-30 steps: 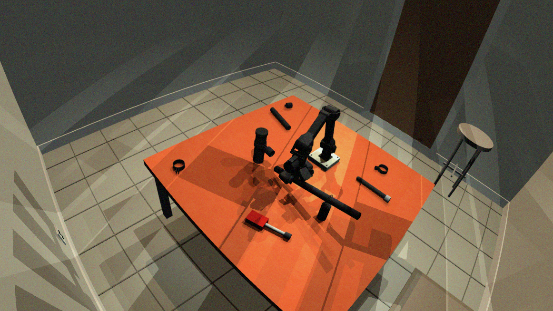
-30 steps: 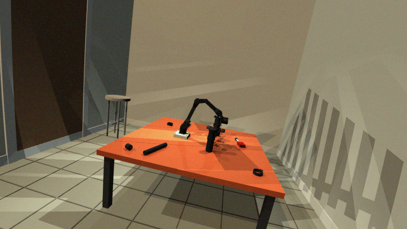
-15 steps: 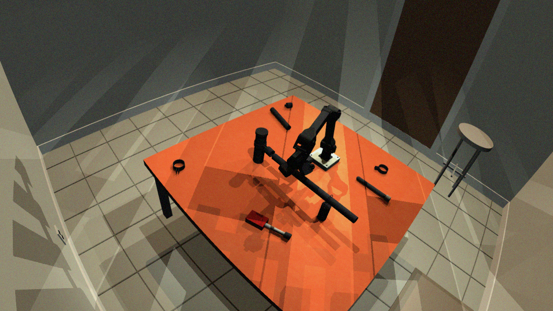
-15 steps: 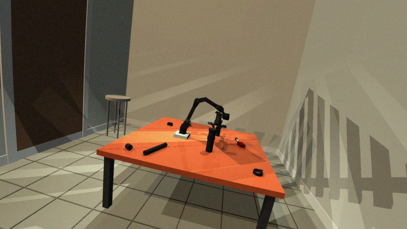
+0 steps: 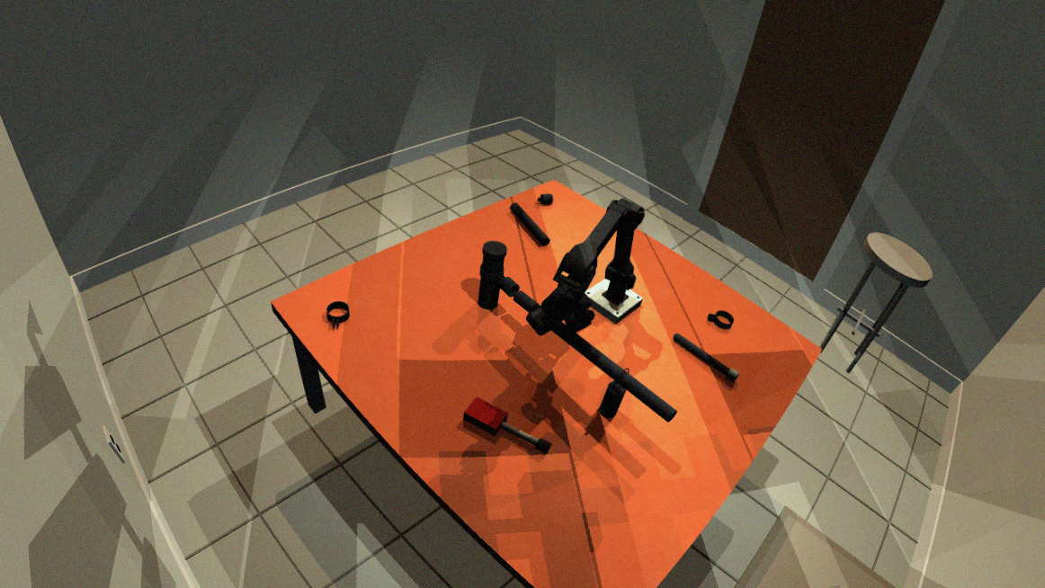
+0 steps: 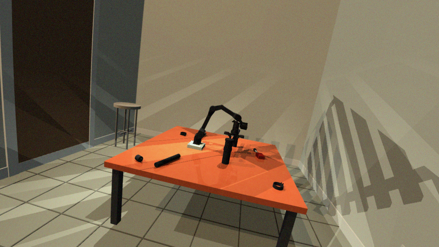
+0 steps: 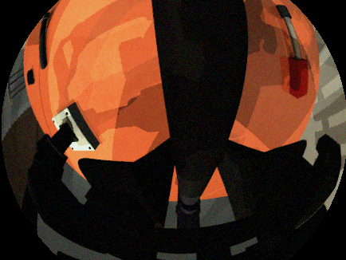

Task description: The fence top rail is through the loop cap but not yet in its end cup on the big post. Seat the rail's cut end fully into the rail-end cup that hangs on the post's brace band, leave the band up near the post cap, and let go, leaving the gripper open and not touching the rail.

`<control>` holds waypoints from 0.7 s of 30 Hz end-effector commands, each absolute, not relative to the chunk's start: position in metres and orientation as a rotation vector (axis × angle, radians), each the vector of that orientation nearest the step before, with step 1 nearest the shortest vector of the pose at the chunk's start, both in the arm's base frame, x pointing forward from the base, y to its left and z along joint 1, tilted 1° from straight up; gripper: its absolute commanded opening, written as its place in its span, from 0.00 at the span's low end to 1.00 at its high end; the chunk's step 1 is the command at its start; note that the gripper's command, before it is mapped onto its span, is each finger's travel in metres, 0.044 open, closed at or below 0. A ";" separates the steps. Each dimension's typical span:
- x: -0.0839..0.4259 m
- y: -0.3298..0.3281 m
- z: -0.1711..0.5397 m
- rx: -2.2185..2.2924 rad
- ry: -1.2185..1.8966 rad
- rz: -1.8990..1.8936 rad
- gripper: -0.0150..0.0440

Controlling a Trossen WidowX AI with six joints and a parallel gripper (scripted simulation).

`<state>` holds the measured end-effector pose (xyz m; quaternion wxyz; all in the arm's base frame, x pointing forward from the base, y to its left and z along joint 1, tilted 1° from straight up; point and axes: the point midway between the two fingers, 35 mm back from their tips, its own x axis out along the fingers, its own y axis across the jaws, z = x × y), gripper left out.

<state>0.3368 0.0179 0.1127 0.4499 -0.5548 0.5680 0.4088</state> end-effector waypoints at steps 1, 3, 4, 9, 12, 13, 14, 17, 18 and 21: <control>0.338 0.017 0.116 -1.375 1.403 1.010 0.25; 0.338 0.016 0.117 -1.375 1.403 1.010 0.25; 0.338 0.016 0.118 -1.375 1.403 1.010 0.25; 0.340 0.015 0.121 -1.375 1.403 1.010 0.25; 0.340 0.014 0.122 -1.375 1.403 1.009 0.25; 0.341 0.014 0.122 -1.375 1.403 1.009 0.25; 0.341 0.014 0.122 -1.375 1.403 1.009 0.25; 0.341 0.012 0.122 -1.375 1.404 1.010 0.25; 0.341 0.012 0.122 -1.375 1.404 1.010 0.25; 0.340 0.008 0.120 -1.374 1.406 1.012 0.25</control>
